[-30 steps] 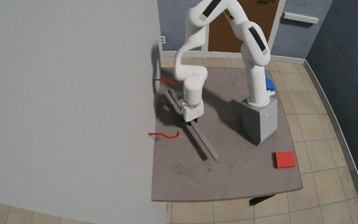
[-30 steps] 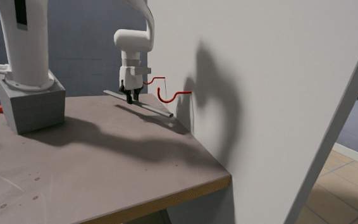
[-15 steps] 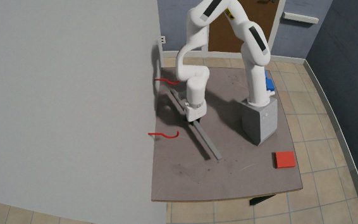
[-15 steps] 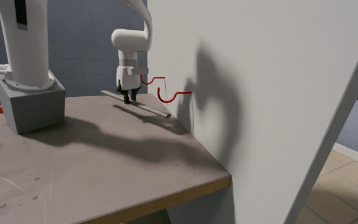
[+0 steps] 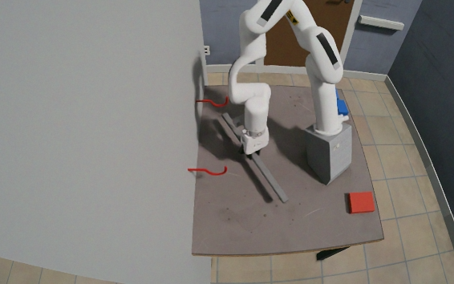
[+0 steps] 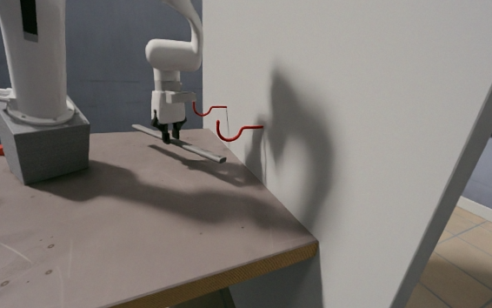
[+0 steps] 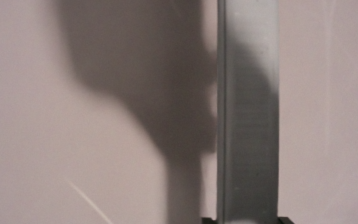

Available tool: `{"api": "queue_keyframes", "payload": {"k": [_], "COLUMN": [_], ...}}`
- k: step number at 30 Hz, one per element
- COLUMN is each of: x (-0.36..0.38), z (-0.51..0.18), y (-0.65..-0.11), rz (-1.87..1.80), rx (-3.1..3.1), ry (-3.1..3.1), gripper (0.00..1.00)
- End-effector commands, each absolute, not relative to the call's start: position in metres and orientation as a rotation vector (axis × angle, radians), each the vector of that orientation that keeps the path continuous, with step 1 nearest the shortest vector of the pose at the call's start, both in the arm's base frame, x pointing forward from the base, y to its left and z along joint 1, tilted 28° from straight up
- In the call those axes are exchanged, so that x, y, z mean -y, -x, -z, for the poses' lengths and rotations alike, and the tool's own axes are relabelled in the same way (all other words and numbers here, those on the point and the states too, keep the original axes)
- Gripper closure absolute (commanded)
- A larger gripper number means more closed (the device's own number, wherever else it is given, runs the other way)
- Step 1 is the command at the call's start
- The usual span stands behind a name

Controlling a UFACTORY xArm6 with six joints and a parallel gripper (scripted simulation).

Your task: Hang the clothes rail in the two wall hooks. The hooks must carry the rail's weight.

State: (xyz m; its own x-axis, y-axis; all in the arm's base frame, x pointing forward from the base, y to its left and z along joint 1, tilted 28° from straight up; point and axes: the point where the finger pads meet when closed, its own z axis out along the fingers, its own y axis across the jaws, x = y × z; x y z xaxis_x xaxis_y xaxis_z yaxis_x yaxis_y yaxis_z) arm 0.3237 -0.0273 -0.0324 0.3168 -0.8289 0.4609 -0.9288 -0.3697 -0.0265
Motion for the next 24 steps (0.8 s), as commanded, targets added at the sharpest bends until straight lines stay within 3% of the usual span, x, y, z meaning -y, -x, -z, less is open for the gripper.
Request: {"api": "queue_keyframes", "payload": {"k": [1,24], "x": [0.026,0.023], "z": [0.034,0.042], "y": [-0.317,-0.284], "rz": [-0.598,-0.597], "rx": [1.599,1.599], "ry": [-2.342,-2.342], "gripper": [1.00,1.00]}}
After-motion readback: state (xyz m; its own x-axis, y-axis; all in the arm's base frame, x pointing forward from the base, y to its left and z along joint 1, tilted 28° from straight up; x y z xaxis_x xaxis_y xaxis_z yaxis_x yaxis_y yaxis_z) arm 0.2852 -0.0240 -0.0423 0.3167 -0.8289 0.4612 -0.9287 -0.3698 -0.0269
